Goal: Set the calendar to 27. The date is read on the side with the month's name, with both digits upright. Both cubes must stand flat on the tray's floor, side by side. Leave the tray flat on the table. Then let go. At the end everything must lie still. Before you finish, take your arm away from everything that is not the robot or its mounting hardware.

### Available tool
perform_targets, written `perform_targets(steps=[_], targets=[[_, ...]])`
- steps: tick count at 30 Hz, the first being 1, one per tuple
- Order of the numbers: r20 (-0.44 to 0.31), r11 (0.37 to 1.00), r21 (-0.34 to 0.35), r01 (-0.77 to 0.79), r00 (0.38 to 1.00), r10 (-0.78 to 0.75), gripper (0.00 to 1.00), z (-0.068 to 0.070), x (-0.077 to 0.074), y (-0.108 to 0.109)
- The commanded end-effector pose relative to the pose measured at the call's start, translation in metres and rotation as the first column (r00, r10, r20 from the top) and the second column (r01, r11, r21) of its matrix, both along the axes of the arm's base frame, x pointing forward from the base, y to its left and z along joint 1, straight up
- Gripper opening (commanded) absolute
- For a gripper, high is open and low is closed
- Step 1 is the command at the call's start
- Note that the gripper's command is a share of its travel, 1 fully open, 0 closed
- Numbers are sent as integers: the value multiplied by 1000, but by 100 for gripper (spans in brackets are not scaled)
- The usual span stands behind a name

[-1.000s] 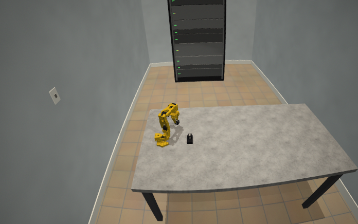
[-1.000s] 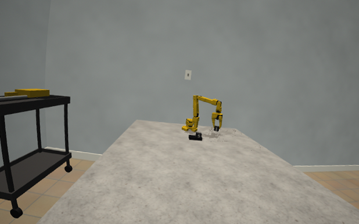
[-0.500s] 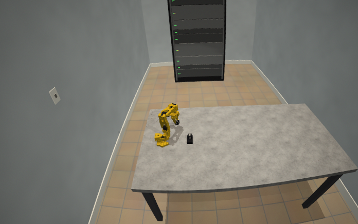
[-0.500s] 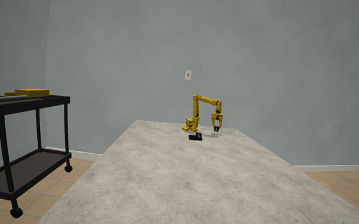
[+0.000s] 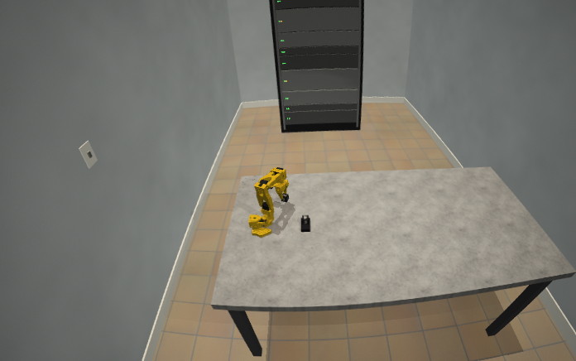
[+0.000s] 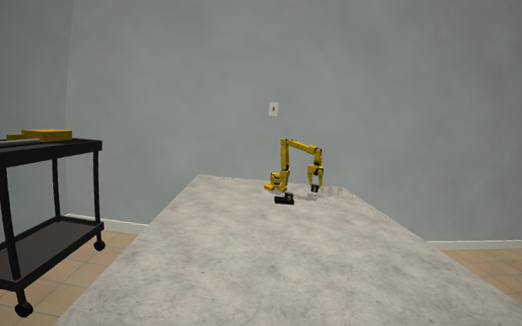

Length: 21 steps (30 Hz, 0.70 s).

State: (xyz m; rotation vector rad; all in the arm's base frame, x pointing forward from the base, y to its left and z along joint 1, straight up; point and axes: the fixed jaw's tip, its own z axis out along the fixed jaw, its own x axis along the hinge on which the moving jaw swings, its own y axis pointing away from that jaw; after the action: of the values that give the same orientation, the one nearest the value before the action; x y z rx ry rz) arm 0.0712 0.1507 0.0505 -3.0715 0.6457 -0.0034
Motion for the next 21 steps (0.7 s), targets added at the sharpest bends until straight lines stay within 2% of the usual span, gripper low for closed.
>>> perform_targets(steps=[1, 21], targets=[[17, 999, 40, -7, 1000, 6, 0, 3, 0, 4], [17, 999, 40, -7, 1000, 6, 0, -5, 0, 5]])
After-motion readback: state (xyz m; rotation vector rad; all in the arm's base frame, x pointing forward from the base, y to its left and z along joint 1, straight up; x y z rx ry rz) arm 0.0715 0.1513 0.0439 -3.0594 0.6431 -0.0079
